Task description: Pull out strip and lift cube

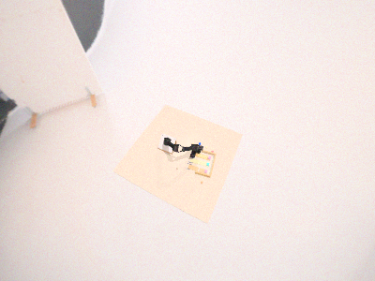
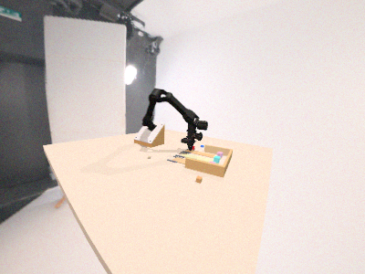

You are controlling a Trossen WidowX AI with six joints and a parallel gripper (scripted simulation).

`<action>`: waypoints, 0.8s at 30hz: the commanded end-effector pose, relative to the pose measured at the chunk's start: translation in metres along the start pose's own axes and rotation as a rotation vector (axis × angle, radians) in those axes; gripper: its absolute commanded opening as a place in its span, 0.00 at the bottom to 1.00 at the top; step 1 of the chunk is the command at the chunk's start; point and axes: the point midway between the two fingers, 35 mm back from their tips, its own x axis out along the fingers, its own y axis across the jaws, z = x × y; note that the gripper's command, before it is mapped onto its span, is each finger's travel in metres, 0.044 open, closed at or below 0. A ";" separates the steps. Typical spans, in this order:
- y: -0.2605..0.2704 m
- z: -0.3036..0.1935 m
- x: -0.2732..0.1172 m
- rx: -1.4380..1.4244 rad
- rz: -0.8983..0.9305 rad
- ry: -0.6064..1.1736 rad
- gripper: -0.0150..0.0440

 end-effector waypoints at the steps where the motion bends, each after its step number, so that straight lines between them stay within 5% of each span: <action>1: -0.001 0.000 0.001 -0.003 -0.006 0.000 0.25; 24: -0.001 0.000 0.003 -0.003 -0.006 0.000 0.25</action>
